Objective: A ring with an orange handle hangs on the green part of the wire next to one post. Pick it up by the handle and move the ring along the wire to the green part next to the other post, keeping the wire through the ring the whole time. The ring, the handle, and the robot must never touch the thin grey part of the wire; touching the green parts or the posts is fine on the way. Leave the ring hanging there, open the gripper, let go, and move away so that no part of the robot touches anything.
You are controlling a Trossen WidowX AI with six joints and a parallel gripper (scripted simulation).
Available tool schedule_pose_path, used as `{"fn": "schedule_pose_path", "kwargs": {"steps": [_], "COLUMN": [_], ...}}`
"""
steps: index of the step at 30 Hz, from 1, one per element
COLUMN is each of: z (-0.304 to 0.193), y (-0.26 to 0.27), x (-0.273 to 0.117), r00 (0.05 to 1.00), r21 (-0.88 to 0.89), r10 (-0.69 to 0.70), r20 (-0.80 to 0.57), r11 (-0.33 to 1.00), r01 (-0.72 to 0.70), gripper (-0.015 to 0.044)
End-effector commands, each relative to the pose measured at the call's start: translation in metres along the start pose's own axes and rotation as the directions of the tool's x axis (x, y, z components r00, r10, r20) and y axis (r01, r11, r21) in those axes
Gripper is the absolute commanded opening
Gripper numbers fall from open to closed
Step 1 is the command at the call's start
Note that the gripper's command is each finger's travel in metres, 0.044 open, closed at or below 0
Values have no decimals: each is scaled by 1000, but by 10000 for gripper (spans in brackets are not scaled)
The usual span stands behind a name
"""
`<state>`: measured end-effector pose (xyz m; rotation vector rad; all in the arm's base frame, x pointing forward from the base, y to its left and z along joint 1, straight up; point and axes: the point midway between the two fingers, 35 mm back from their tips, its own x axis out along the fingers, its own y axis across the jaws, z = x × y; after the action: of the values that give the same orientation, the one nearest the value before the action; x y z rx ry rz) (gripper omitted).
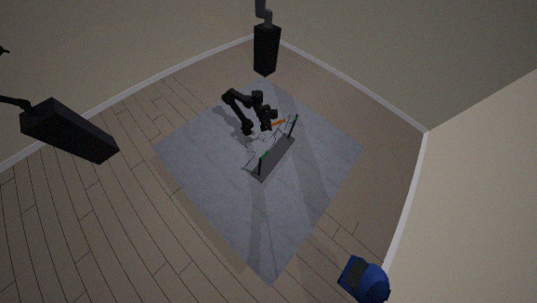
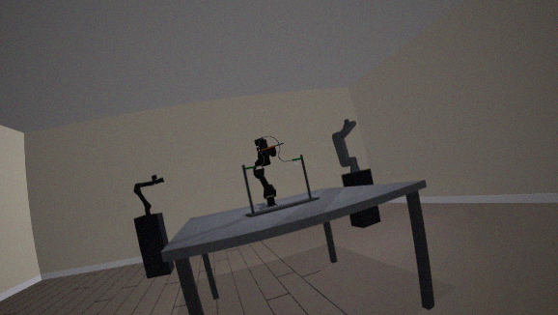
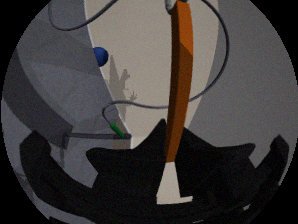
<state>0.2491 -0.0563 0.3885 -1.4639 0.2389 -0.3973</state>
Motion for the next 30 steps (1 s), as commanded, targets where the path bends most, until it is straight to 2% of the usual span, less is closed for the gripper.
{"fn": "schedule_pose_path", "kwargs": {"steps": [1,30], "z": [-1,2], "y": [-2,-15], "x": [-1,-1], "r00": [1000,974], "r21": [-48,-369], "r10": [-29,-207], "r20": [8,90], "r11": [998,902], "r01": [30,225], "gripper": [-150,-150]}}
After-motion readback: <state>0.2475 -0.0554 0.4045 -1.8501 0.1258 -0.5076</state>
